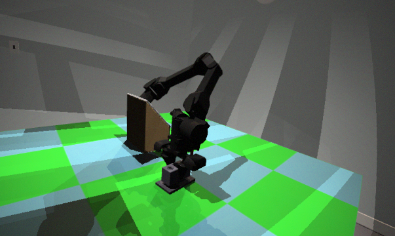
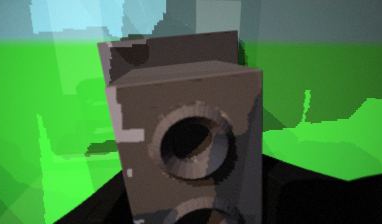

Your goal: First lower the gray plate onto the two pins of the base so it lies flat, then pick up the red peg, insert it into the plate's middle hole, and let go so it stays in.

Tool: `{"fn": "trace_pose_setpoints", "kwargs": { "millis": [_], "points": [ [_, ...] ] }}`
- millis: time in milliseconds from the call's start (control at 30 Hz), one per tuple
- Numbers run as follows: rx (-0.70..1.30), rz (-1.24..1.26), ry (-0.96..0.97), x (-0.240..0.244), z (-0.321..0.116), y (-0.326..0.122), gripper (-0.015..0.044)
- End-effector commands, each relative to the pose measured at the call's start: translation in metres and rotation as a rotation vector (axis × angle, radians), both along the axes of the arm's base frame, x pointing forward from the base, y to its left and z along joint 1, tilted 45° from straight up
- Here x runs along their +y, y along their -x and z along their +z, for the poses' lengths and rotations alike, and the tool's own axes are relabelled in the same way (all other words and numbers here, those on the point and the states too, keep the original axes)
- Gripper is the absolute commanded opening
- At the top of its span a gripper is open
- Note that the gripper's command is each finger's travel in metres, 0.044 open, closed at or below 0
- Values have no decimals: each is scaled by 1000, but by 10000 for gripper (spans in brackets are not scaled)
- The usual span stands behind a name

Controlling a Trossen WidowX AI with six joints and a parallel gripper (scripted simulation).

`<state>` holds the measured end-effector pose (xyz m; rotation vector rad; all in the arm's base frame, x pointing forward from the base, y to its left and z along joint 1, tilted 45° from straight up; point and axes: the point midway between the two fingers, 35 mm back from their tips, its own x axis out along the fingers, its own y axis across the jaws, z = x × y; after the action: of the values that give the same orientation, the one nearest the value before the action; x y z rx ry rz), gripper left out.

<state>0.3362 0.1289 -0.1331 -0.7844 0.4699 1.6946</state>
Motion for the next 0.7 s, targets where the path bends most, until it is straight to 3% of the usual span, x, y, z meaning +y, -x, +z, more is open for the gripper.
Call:
{"fn": "trace_pose_setpoints", "kwargs": {
  "millis": [0, 300, 667],
  "points": [
    [-2, 2, 0, 0, 0, 0, 210],
    [-2, 2, 0, 0, 0, 0, 440],
    [-2, 1, 2, -7, 7, -3, 440]
  ]
}}
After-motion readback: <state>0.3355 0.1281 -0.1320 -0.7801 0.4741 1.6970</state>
